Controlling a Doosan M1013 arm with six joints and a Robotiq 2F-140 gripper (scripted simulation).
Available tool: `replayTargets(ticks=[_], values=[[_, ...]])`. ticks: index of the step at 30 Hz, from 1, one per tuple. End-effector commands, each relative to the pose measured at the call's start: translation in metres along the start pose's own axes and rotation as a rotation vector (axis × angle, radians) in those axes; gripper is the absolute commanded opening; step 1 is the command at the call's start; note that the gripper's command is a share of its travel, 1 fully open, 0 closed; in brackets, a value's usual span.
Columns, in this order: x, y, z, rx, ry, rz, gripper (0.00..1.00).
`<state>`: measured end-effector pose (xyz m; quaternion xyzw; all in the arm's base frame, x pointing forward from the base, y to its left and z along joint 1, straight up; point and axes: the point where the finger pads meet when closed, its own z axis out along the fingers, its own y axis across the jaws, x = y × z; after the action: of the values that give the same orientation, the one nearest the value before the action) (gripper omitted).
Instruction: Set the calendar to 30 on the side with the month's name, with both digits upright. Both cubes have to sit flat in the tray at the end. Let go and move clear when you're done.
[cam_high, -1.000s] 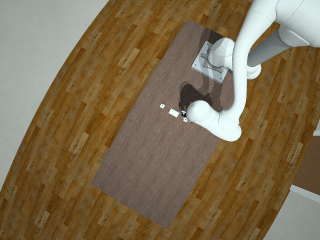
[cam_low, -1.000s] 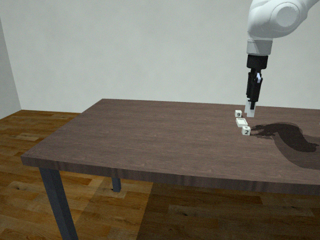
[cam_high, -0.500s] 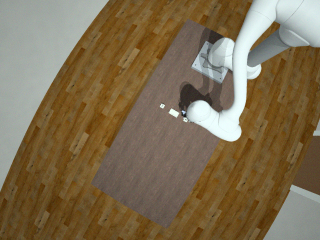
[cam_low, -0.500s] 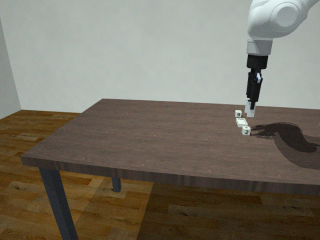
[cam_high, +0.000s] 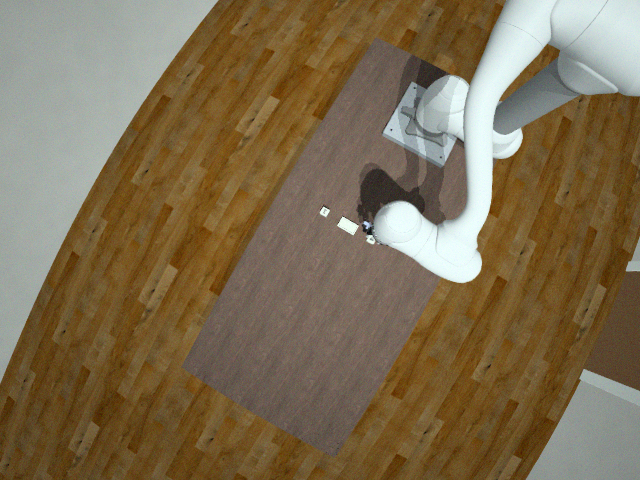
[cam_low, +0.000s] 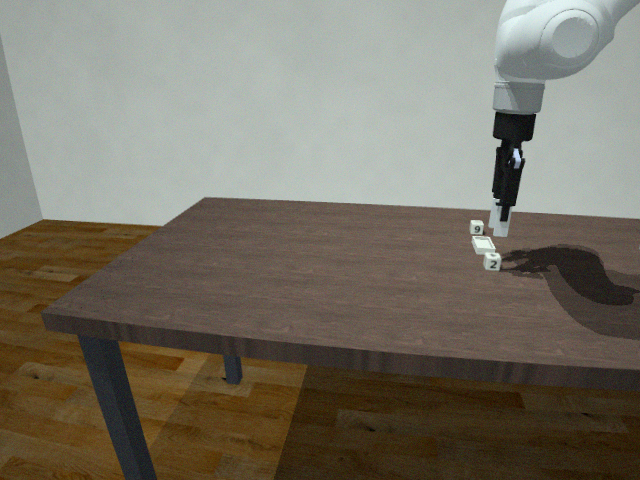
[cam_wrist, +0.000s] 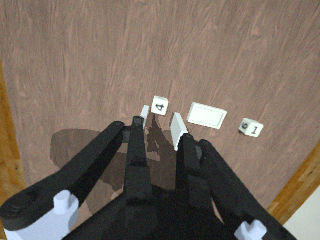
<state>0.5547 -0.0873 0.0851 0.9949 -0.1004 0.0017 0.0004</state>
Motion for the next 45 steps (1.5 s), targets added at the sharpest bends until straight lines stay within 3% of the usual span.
replayTargets(ticks=[1,29,45], values=[[0.000,0.000,0.002,0.000,0.000,0.000,0.35],[0.000,-0.001,0.040,0.000,0.000,0.000,0.35],[0.000,-0.001,0.047,0.000,0.000,0.000,0.35]])
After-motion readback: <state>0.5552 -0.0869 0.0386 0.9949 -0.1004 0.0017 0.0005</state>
